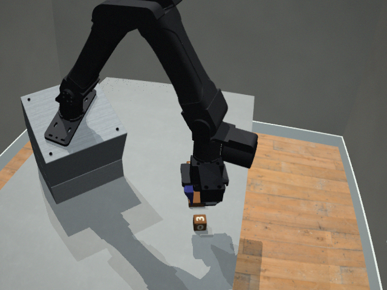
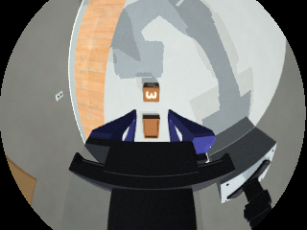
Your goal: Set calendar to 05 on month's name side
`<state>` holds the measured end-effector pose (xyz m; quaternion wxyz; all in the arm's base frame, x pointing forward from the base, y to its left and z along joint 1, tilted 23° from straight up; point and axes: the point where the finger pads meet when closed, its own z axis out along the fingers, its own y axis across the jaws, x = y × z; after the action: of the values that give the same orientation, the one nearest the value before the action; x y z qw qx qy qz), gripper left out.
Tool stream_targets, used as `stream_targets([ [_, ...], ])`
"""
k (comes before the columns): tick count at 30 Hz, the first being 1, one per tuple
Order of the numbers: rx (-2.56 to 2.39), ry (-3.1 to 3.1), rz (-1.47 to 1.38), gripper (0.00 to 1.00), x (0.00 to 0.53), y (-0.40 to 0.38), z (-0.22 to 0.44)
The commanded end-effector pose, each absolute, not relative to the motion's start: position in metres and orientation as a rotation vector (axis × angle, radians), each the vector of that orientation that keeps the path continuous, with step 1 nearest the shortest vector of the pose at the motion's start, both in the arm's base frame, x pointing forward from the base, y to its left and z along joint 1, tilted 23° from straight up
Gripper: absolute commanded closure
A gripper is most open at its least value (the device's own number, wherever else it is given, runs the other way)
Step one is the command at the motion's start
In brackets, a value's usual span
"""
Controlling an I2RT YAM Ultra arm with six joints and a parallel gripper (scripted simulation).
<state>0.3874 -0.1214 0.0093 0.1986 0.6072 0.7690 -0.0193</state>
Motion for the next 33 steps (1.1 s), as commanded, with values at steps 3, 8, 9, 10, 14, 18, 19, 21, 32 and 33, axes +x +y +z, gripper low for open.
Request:
stream_targets([
  [3,1.693,2.138,-0.045,0.53,0.3905,-0.1216,0.0147],
  [8,1.693,2.138,-0.045,0.53,0.3905,-0.1216,0.0147],
  [9,1.693,2.138,-0.045,0.53,0.3905,-0.1216,0.0147],
  [10,1.693,2.138,-0.045,0.53,0.3905,-0.1216,0.0147],
  [14,1.693,2.138,-0.045,0.53,0.3905,-0.1216,0.0147],
  [18,1.693,2.138,-0.045,0.53,0.3905,-0.1216,0.0147],
  [19,1.693,2.138,-0.045,0.53,0.3905,-0.1216,0.0147],
  [21,1.693,2.138,-0.045,0.53,0.3905,-0.1216,0.0146],
  [32,1.693,2.137,-0.044,0.53,0.3913,-0.1223,0.0122],
  [33,1.693,2.136,-0.044,0.53,0.3915,-0.1224,0.0115],
])
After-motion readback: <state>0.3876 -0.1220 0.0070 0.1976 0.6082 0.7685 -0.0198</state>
